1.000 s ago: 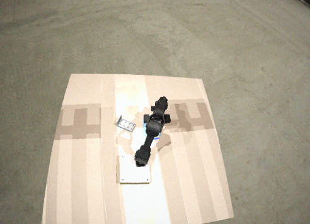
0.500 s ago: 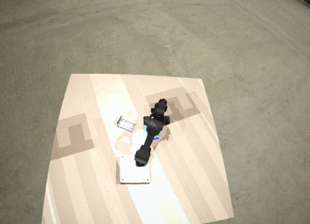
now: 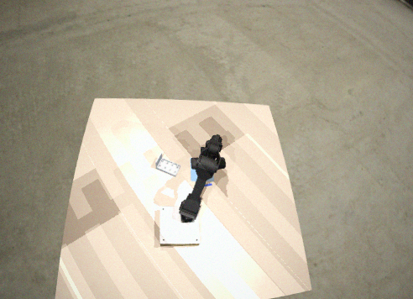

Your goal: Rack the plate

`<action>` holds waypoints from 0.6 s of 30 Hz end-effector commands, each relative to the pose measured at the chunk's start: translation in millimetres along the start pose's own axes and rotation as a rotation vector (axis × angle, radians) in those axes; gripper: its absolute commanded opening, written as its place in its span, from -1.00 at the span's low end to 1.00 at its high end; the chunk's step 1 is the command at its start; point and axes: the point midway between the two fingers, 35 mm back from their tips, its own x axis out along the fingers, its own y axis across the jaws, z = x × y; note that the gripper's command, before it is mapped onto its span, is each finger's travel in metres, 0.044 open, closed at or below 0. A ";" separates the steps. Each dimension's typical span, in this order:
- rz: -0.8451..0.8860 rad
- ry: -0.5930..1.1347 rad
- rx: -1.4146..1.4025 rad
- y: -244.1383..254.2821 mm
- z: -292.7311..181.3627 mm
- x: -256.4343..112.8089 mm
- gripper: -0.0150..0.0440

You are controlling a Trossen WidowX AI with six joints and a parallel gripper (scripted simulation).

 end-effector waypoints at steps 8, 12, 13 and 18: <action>0.001 0.011 -0.004 0.7 -3.5 5.2 0.73; 0.001 0.011 -0.004 0.7 -3.5 5.2 0.64; 0.001 0.011 -0.004 0.7 -3.5 5.2 0.61; 0.001 0.011 -0.004 0.7 -3.5 5.2 0.50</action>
